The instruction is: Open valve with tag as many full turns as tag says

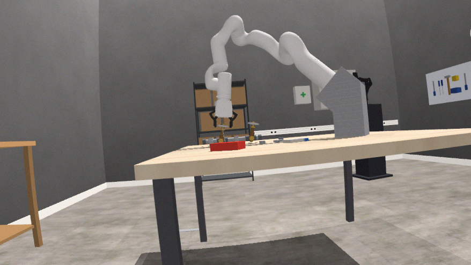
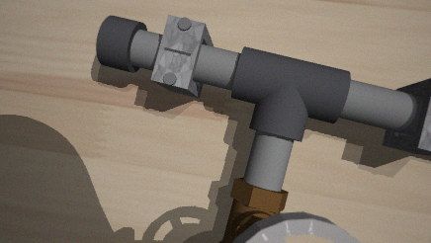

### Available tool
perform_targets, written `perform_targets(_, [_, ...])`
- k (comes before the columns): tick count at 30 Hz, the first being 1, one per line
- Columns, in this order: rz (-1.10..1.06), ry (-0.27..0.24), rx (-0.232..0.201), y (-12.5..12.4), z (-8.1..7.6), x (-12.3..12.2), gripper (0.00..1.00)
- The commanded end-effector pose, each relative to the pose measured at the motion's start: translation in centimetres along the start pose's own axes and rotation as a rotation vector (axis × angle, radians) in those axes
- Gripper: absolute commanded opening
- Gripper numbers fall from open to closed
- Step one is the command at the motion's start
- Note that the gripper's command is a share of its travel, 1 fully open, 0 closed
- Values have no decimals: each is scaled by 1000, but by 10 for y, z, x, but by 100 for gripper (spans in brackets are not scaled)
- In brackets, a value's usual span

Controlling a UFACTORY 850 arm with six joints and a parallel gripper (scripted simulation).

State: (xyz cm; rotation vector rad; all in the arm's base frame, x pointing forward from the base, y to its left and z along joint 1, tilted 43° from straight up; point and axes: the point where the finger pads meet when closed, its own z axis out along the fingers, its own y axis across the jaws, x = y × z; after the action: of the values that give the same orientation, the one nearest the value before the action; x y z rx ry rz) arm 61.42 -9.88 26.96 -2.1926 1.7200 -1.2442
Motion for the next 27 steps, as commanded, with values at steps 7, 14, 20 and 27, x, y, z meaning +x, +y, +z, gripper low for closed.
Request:
perform_targets(7, [48, 19, 92, 0, 0, 1, 100])
perform_targets(14, [48, 19, 92, 0, 0, 1, 0])
perform_targets(20, [48, 19, 92, 0, 0, 1, 0])
perform_targets(27, [48, 19, 92, 0, 0, 1, 0])
